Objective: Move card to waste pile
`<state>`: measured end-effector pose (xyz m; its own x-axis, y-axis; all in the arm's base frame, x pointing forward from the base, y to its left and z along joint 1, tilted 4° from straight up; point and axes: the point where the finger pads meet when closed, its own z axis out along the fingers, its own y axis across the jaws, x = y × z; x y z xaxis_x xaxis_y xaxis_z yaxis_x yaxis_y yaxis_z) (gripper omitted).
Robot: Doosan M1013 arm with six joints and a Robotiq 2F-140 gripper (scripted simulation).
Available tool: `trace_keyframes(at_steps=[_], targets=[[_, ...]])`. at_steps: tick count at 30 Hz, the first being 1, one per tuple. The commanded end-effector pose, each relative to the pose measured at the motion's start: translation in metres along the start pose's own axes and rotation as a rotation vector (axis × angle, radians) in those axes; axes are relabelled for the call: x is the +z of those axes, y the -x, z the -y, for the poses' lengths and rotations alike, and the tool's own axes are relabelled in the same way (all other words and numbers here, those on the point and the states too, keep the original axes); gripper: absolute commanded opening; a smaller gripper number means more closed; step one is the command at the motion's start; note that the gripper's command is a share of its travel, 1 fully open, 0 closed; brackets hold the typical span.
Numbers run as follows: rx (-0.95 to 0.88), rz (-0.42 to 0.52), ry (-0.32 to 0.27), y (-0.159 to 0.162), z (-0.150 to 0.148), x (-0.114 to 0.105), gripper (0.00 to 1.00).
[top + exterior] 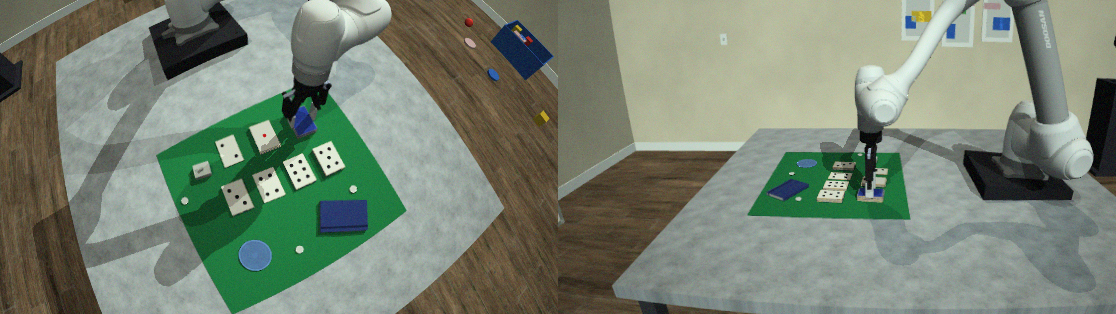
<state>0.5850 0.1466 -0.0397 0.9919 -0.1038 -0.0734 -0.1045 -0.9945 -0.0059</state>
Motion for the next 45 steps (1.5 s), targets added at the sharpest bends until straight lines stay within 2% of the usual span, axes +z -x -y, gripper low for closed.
trace_keyframes(at_steps=[1,35,45], targets=[[0.000,0.000,0.000,0.000,0.000,0.000,0.43],[0.000,0.000,0.000,0.000,0.000,0.000,0.43],[0.000,0.000,0.000,0.000,0.000,-0.014,0.43]])
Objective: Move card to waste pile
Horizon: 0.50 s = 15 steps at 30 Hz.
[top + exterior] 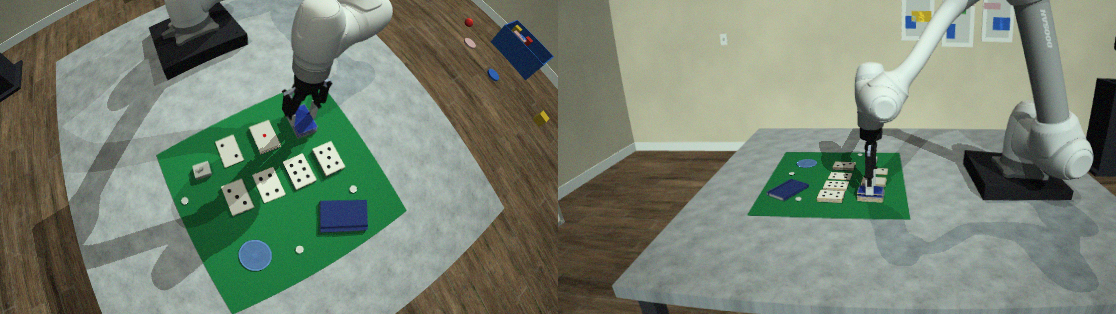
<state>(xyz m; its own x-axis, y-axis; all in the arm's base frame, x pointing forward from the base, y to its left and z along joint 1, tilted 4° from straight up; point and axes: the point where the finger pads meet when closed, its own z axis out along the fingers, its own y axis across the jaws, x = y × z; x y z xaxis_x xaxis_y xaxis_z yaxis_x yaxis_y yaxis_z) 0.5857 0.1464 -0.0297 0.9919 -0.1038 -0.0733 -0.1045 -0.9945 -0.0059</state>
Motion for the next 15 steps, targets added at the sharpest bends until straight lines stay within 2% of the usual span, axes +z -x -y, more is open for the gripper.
trace_keyframes(at_steps=[1,8,15], targets=[[0.000,0.000,0.000,0.000,0.000,-0.007,0.43],[0.000,0.000,0.000,0.000,0.000,-0.026,0.43],[0.000,0.000,0.000,0.000,0.000,-0.030,0.43]])
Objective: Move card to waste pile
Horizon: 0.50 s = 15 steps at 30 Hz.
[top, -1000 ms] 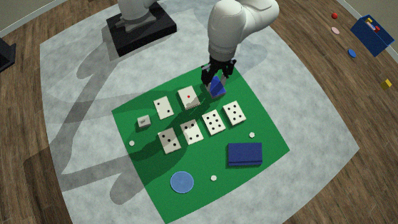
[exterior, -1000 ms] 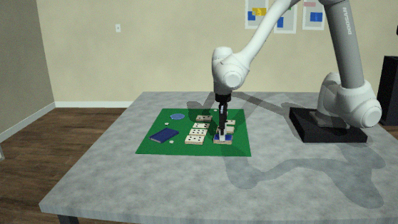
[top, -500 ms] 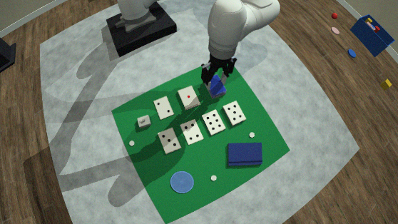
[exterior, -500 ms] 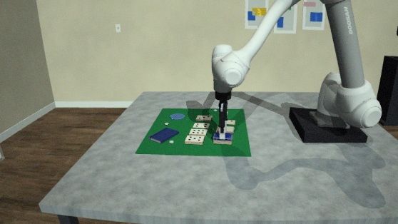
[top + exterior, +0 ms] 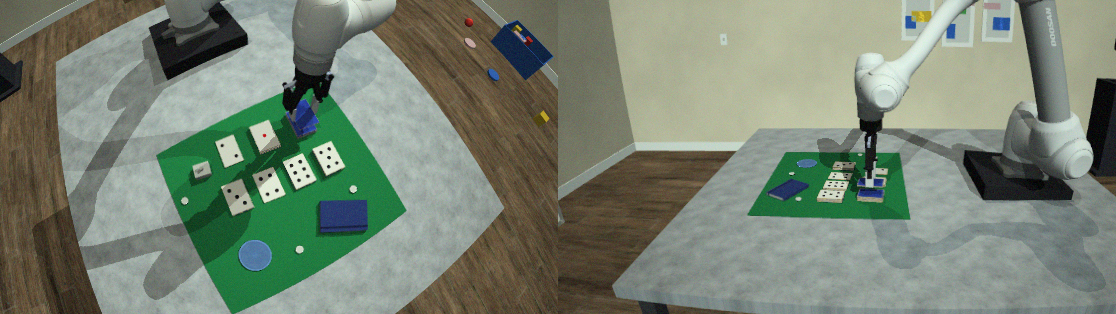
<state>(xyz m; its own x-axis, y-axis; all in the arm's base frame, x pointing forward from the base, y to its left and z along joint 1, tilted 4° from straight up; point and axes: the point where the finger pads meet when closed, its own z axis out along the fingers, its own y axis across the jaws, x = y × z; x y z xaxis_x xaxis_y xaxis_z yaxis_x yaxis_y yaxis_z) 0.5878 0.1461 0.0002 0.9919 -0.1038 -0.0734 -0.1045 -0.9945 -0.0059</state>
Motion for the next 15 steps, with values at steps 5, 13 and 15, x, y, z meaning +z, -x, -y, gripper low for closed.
trace_keyframes(at_steps=[5,13,15], targets=[[0.000,0.000,0.000,0.0000,0.0000,-0.0002,0.43],[0.000,0.000,0.000,0.0000,-0.0041,-0.0002,0.43],[0.001,0.000,0.000,0.0000,-0.0089,-0.0002,0.43]])
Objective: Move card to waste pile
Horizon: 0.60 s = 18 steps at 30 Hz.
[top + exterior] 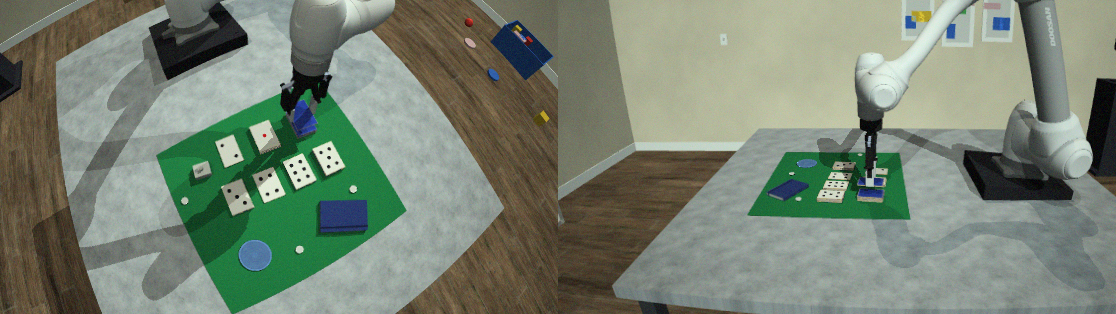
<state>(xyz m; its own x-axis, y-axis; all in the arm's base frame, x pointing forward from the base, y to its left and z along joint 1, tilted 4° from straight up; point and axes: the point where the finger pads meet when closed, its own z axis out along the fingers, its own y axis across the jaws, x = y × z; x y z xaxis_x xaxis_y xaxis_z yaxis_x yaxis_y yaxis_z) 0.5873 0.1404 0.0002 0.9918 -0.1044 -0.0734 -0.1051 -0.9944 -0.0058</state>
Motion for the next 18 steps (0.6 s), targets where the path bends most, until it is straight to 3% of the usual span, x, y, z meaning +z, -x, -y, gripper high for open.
trace_keyframes(at_steps=[1,18], targets=[[0.000,0.000,0.000,0.000,-0.003,0.000,0.43],[0.005,0.000,0.000,0.000,-0.082,0.000,0.43]])
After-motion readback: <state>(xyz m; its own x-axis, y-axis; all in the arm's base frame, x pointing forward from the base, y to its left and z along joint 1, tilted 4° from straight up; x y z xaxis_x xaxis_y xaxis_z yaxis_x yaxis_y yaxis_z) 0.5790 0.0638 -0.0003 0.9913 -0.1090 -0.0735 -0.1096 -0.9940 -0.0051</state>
